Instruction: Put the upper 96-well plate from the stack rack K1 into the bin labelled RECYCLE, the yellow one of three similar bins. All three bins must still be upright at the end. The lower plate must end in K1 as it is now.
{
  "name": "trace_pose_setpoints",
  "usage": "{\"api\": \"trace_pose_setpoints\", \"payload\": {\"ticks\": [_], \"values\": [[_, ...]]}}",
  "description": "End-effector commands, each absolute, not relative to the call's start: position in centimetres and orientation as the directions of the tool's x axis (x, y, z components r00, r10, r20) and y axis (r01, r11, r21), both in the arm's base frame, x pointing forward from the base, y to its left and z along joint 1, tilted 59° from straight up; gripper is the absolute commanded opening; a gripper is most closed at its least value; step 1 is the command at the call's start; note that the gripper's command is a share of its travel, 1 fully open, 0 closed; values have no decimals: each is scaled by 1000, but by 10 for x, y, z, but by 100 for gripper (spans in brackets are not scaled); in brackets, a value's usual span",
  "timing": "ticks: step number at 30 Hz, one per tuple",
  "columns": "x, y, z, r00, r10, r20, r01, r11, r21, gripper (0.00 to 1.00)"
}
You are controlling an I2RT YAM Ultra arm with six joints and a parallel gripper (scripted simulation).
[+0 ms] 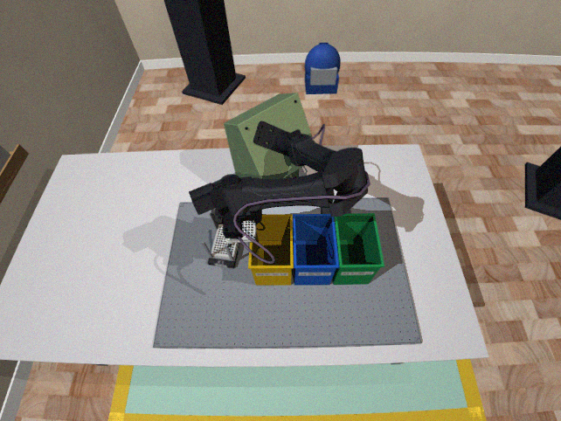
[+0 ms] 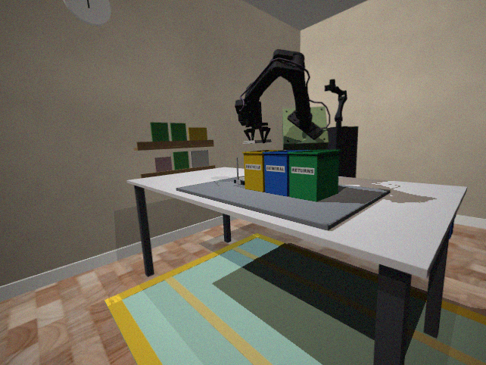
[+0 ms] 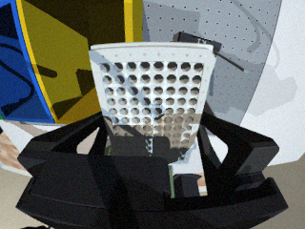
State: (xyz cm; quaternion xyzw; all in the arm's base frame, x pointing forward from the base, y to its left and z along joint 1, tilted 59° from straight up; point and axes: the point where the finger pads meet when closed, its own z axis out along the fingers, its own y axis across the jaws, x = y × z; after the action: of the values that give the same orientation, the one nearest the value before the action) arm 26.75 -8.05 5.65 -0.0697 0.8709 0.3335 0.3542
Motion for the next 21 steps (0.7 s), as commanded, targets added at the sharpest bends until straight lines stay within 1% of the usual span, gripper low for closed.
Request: {"api": "trace_pose_setpoints", "payload": {"ticks": [1,21], "values": [[263,-75,71,-735,164,-658,-325,767,554,0],[262,-43,110,-730,165,-664,-322,773,546,0]]}}
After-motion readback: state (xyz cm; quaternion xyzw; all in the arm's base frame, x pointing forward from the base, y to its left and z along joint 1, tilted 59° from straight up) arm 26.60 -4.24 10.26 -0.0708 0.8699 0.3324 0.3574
